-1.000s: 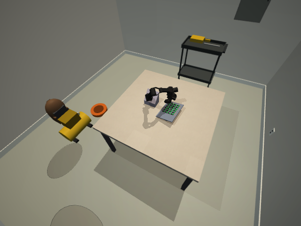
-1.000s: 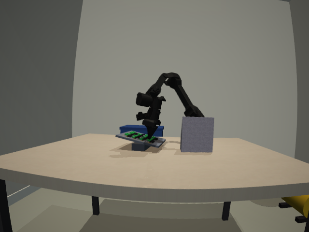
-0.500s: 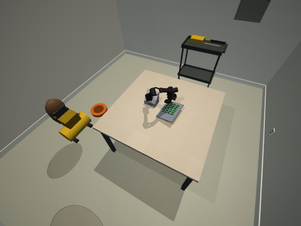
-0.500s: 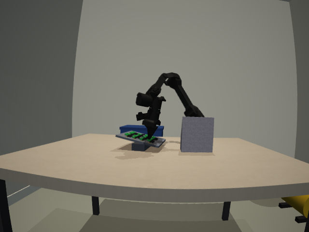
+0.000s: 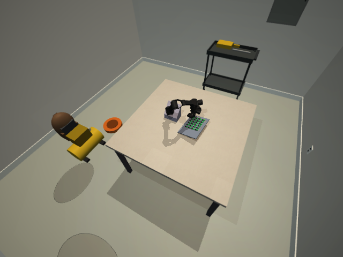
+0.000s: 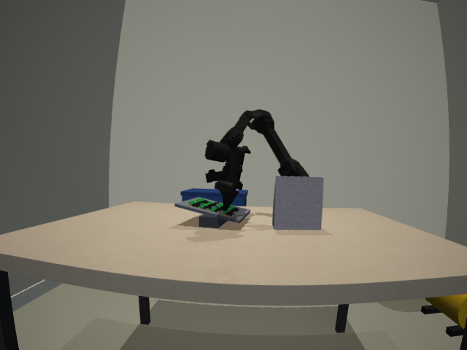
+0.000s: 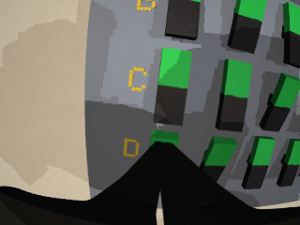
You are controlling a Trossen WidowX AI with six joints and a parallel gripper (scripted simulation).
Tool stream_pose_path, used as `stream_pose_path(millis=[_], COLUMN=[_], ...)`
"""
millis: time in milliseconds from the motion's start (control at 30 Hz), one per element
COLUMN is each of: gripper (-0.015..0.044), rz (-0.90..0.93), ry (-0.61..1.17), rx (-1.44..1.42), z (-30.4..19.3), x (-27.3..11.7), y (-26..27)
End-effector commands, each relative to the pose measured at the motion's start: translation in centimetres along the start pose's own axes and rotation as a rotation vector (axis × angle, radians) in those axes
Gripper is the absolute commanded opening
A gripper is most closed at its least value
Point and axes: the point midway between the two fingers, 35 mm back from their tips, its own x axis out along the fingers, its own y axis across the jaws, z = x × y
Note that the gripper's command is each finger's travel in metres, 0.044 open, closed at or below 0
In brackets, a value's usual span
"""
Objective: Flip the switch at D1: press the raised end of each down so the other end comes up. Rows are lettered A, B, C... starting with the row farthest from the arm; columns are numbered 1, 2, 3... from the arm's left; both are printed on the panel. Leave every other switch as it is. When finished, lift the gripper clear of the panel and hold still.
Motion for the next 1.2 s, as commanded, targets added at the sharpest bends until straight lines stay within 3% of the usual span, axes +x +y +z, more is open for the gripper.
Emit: stream_pose_path(millis=[0,833,1033,1167], gripper=[0.0000,0.0000,0.0000,0.0000], rz=[-0.005,-0.005,-0.001,-0.002], ry=[-0.004,-0.004,-0.027,-0.028], rx=[-0.006,-0.006,-0.007,-0.007], z=[0.0,0.0,-0.2,-0.3], x=[0.1,0.4,-5.9,-6.1], y=[-0.1,-0.1,0.1,0.1])
